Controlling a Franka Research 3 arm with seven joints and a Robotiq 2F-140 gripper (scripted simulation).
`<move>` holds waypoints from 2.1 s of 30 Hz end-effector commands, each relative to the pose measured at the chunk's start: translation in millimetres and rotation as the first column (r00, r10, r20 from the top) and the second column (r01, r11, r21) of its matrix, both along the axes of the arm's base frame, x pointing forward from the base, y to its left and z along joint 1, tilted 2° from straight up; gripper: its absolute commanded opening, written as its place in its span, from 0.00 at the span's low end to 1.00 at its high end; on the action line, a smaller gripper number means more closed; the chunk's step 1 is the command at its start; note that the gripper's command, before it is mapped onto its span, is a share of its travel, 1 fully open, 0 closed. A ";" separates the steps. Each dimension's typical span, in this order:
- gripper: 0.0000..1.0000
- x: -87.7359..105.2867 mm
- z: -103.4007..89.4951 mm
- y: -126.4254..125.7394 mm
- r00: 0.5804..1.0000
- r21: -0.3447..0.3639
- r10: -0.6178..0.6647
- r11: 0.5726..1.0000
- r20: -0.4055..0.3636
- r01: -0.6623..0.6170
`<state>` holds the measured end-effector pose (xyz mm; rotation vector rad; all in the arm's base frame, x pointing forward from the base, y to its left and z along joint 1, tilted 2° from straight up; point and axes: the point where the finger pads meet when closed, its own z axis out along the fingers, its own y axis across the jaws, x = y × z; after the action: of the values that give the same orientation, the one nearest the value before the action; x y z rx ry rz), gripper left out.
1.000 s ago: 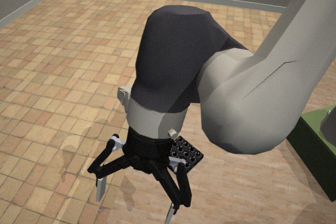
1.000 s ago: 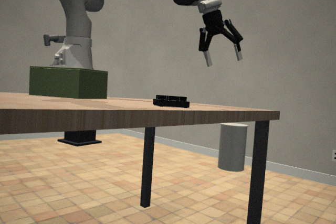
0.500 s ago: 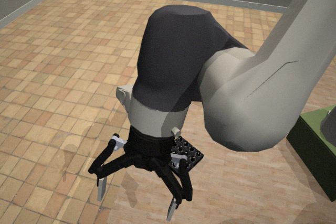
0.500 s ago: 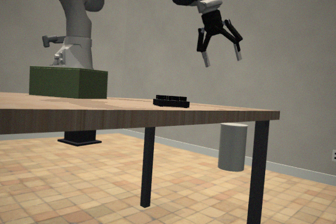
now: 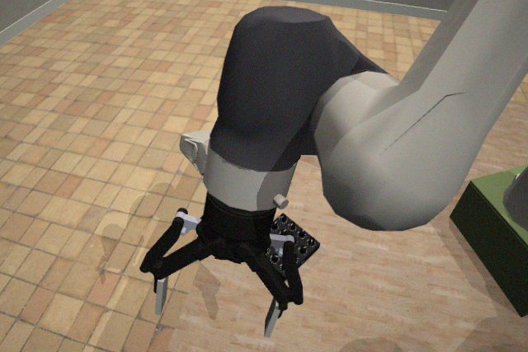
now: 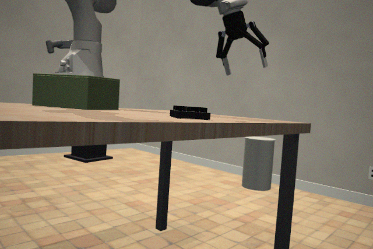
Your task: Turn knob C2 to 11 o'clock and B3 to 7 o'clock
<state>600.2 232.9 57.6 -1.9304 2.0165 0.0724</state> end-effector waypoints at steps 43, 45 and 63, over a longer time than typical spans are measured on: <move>1.00 -8.5 -11.1 -33.7 0.953 -0.119 0.299 0.949 0.048 -0.292; 1.00 -8.5 -11.1 -33.7 0.953 -0.119 0.299 0.949 0.048 -0.292; 1.00 -13.8 -16.7 -50.5 0.899 -0.175 0.435 0.890 0.050 -0.421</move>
<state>588.2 185.3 42.4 -2.3279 1.6546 -0.0534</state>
